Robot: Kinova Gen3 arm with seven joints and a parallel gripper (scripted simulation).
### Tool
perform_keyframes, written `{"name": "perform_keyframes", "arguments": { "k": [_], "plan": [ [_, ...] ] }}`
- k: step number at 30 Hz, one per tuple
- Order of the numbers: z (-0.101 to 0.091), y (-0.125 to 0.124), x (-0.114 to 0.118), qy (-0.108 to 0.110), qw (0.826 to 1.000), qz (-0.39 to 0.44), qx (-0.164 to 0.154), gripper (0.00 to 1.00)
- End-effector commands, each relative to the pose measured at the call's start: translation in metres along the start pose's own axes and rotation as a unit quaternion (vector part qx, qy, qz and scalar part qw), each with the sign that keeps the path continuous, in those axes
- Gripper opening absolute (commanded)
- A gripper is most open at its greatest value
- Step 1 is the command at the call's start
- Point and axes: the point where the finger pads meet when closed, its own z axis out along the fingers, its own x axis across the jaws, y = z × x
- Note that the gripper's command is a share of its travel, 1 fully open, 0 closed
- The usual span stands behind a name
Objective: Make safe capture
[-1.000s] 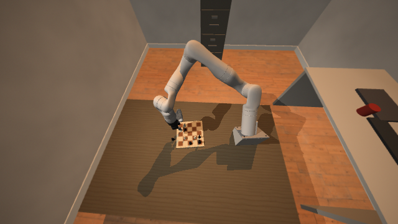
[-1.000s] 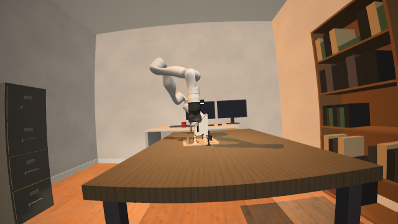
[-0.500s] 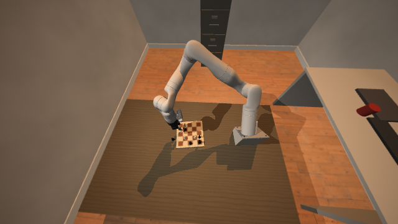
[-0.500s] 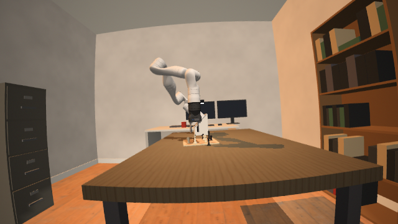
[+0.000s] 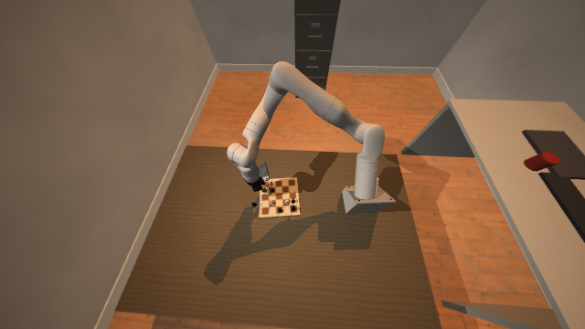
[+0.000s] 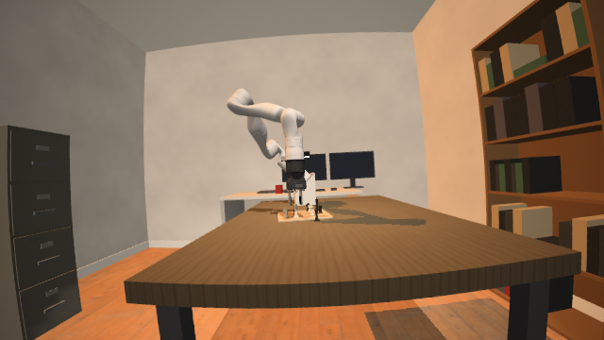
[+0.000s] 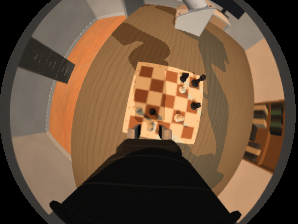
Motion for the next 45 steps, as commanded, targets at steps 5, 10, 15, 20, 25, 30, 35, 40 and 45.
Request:
{"name": "perform_keyframes", "arguments": {
  "k": [5, 10, 15, 20, 25, 30, 35, 40, 45],
  "plan": [
    [0.018, -0.002, 0.001, 0.000, 1.000, -0.001, 0.003, 0.79],
    [0.024, -0.002, 0.001, 0.000, 1.000, -0.001, 0.003, 0.79],
    [0.025, -0.002, 0.001, 0.000, 1.000, -0.001, 0.003, 0.79],
    [0.025, -0.002, 0.001, 0.000, 1.000, -0.001, 0.003, 0.79],
    [0.025, -0.002, 0.001, 0.000, 1.000, -0.001, 0.003, 0.79],
    [0.025, -0.002, 0.001, 0.000, 1.000, -0.001, 0.003, 0.79],
    [0.025, -0.002, 0.001, 0.000, 1.000, -0.001, 0.003, 0.79],
    [0.025, -0.002, 0.001, 0.000, 1.000, -0.001, 0.003, 0.79],
    [0.025, -0.002, 0.001, 0.000, 1.000, -0.001, 0.003, 0.79]
  ]
}}
